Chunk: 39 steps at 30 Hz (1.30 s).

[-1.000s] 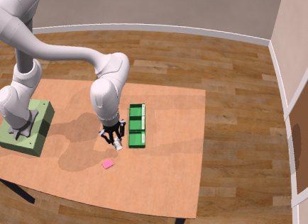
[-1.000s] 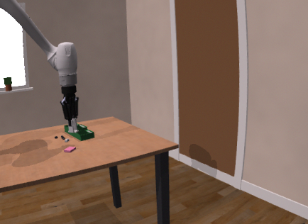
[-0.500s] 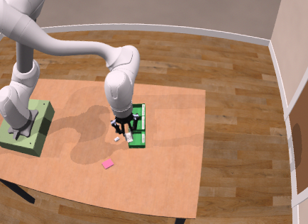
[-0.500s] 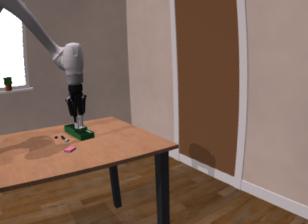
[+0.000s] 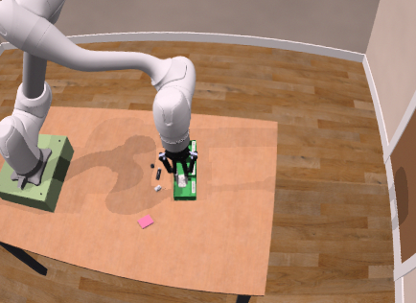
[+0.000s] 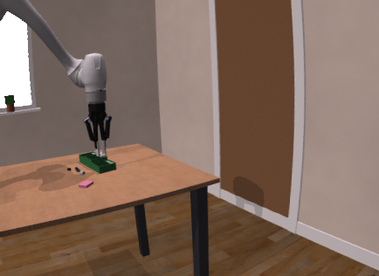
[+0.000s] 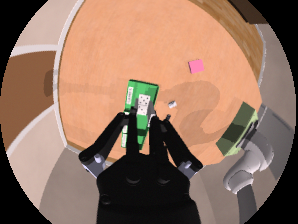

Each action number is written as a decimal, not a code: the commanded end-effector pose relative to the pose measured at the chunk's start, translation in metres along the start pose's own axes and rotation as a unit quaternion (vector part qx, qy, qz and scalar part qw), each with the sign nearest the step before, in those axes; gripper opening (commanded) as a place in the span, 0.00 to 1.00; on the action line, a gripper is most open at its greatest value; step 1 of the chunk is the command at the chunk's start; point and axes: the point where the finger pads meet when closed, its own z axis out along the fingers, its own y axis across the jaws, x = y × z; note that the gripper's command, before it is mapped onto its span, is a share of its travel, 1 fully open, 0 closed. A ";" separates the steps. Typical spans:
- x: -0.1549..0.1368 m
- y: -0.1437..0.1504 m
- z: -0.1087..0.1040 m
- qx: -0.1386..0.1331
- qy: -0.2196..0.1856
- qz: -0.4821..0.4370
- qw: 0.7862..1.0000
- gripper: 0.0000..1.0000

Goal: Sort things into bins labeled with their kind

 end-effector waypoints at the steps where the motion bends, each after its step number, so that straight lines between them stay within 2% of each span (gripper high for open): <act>1: 0.000 0.001 0.000 0.000 0.001 0.001 1.000 0.13; 9: 0.001 0.002 0.000 0.000 0.001 0.001 1.000 0.13; 39: 0.001 0.002 0.051 0.000 0.001 0.001 1.000 0.13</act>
